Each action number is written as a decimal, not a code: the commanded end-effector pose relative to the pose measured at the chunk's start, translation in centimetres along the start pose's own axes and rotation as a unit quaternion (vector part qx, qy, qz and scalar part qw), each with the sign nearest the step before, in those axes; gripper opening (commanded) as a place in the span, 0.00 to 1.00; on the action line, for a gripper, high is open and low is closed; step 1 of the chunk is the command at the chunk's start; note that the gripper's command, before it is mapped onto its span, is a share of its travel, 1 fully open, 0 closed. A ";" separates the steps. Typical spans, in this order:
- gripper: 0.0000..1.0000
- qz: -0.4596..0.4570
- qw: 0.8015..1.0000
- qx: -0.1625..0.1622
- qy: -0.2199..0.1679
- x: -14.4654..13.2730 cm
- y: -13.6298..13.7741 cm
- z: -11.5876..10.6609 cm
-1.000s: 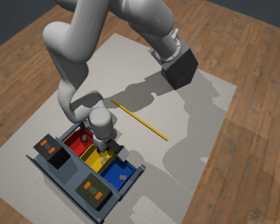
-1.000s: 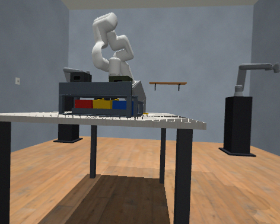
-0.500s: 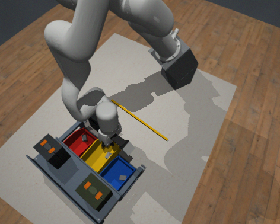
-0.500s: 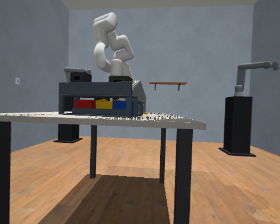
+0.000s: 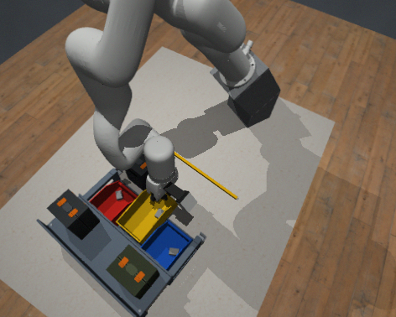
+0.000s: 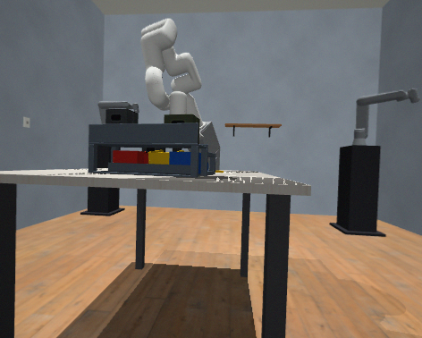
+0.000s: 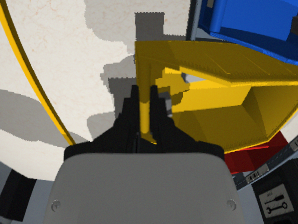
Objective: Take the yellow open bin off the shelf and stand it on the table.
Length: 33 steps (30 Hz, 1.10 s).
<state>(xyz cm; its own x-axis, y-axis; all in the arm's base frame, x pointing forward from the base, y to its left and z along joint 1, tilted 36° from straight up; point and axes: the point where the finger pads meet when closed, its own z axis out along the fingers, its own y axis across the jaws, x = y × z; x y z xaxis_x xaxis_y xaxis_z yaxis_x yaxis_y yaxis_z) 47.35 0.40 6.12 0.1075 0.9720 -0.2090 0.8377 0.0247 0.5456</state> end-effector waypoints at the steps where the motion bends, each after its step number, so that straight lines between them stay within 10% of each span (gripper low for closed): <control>1: 0.00 0.001 1.000 -0.003 0.000 0.0 0.1 -0.1; 33: 0.00 0.001 1.000 -0.003 0.000 0.0 -5.8 0.0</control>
<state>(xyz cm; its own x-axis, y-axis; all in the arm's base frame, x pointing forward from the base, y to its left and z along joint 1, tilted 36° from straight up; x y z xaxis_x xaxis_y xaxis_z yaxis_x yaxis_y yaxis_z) 42.35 0.27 2.84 0.1073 0.9718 -0.2099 0.8387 0.0249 0.5441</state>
